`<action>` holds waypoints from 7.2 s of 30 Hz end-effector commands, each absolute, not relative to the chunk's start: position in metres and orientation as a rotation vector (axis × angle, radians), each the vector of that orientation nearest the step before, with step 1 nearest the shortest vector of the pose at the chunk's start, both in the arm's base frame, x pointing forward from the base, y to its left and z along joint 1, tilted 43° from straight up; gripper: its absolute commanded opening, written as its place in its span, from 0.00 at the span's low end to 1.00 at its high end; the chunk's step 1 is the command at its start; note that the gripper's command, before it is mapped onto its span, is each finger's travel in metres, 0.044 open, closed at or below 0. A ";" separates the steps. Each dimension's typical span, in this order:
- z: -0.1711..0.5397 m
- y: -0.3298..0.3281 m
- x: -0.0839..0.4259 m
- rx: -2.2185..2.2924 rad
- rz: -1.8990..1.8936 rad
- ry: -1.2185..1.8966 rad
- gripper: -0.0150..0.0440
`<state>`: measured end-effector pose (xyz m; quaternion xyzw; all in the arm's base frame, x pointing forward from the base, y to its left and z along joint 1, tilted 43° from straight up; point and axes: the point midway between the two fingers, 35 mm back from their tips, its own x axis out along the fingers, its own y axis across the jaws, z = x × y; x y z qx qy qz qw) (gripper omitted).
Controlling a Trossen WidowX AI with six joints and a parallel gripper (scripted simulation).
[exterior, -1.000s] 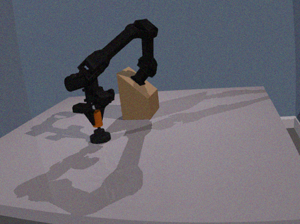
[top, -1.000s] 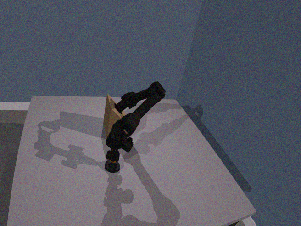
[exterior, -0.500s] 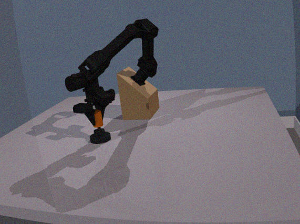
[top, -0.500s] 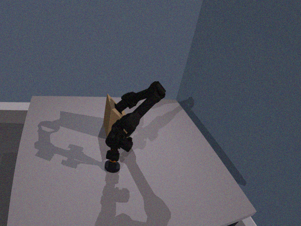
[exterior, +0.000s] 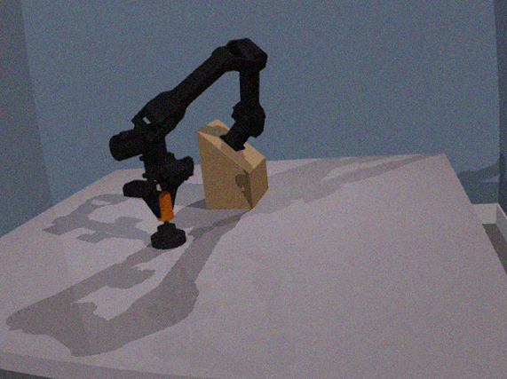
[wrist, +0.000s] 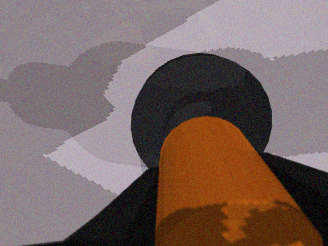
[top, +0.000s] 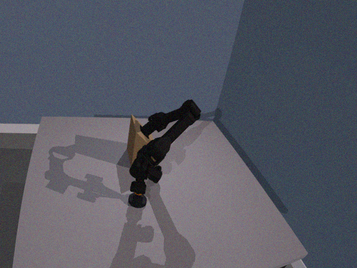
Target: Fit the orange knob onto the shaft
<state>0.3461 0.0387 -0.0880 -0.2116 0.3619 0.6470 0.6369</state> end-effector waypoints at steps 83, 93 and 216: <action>-0.087 0.037 0.353 -0.953 1.721 0.337 0.25; -0.087 0.036 0.350 -0.953 1.721 0.337 0.25; -0.086 0.037 0.348 -1.395 1.862 -0.226 0.25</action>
